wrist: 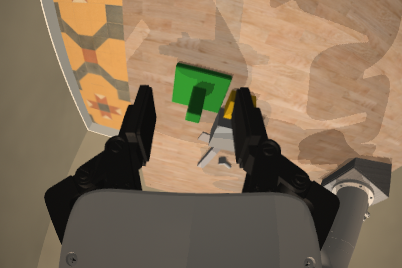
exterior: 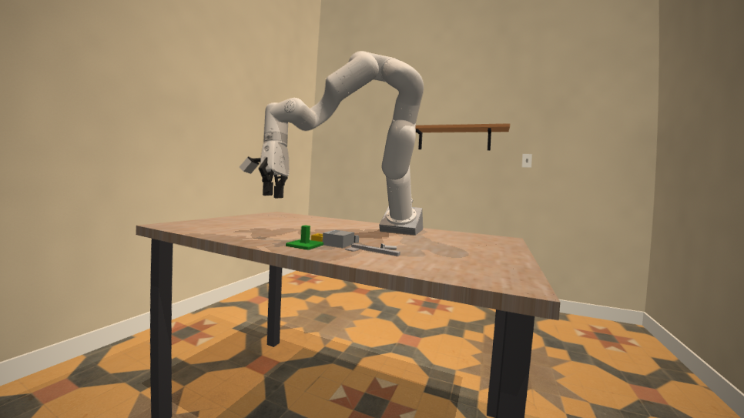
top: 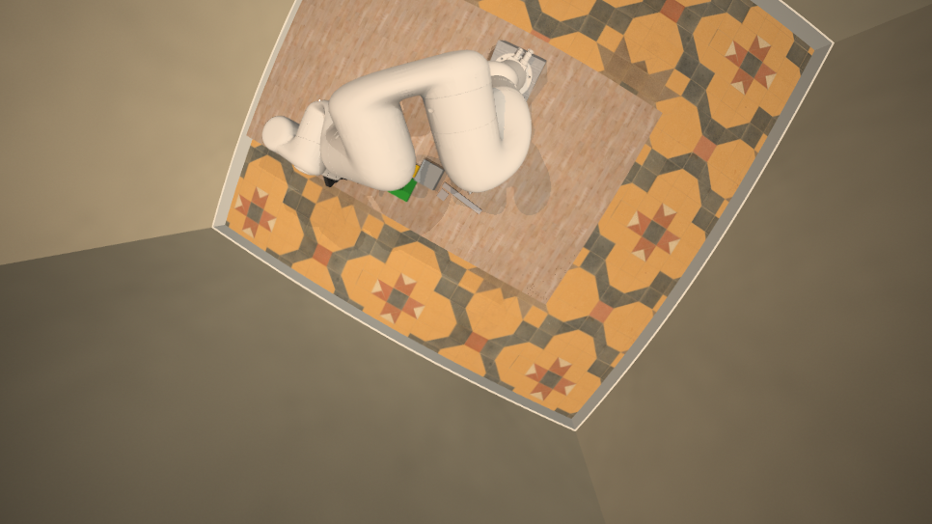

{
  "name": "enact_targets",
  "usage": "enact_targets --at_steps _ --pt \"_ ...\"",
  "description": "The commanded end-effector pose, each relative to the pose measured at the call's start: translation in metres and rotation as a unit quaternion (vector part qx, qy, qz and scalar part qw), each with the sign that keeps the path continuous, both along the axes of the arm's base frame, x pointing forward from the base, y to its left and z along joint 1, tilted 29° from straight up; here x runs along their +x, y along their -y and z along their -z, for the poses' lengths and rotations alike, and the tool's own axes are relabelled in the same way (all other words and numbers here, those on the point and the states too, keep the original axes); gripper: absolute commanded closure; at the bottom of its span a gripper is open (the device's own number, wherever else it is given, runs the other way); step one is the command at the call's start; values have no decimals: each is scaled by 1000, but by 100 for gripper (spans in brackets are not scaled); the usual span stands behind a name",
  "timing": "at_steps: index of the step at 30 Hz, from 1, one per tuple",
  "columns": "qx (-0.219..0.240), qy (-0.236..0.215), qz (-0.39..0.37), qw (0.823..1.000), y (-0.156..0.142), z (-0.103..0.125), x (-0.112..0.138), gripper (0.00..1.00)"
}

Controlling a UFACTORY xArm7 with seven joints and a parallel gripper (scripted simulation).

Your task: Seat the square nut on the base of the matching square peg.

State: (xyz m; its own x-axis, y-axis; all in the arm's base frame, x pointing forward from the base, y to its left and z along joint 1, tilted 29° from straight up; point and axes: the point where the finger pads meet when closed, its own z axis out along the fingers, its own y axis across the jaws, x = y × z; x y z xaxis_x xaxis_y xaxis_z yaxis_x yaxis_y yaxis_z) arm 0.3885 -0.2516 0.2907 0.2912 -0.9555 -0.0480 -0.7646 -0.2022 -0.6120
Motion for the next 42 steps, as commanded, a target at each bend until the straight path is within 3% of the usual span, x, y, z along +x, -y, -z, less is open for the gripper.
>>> enact_targets --at_steps 1,9,42 --pt "-18 -41 54 998 -60 23 -15 40" --pt "-26 -70 87 993 -132 63 -48 40" --pt "-28 -77 95 992 -132 72 -49 40"
